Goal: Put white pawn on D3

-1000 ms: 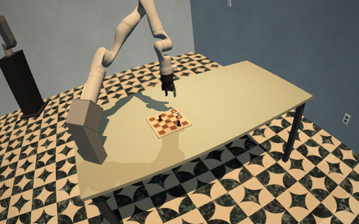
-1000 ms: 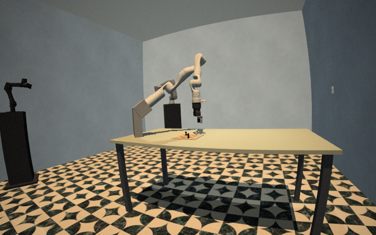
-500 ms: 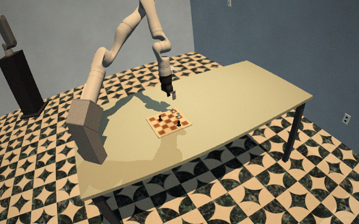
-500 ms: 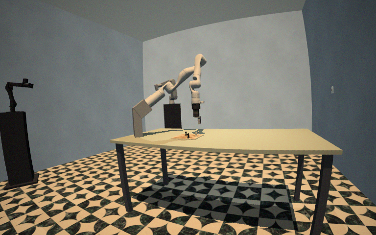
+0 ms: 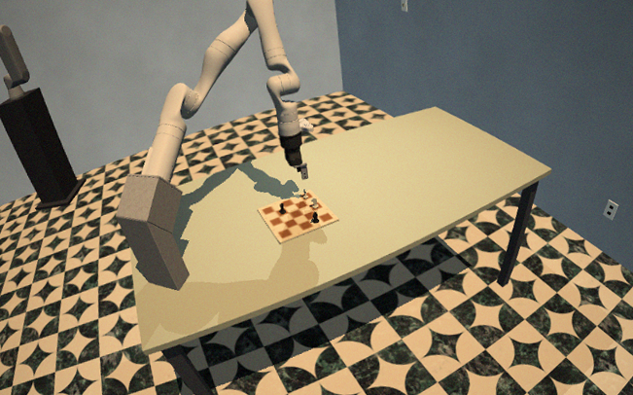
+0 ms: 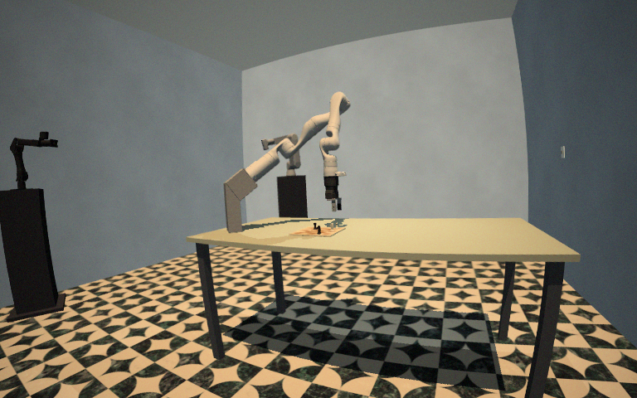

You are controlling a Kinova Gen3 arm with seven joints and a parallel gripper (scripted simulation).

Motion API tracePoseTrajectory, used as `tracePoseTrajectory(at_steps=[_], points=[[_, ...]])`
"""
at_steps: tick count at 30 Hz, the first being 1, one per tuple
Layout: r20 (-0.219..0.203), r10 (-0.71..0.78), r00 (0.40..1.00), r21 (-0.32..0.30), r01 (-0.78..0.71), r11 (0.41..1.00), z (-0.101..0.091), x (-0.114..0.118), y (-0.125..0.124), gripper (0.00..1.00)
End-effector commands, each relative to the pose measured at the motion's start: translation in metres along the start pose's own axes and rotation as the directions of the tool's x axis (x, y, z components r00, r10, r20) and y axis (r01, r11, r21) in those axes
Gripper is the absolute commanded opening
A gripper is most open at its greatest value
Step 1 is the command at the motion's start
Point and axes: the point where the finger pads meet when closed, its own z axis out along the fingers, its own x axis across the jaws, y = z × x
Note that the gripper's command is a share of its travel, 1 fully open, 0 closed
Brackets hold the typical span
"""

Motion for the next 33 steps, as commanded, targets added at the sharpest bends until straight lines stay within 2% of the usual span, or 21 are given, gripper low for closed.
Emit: tracePoseTrajectory(at_steps=[1, 16, 32, 33], points=[[0.0, 0.038, 0.999, -0.001, -0.038, 0.999, 0.0009, 0.0004, 0.0015, 1.0], [-0.004, 0.203, 0.979, 0.004, -0.203, 0.979, 0.0024, 0.0052, 0.0034, 1.0], [-0.005, 0.235, 0.972, 0.006, -0.235, 0.972, 0.0026, 0.0062, 0.0038, 1.0], [-0.005, 0.235, 0.972, 0.006, -0.235, 0.972, 0.0026, 0.0062, 0.0038, 0.68]])
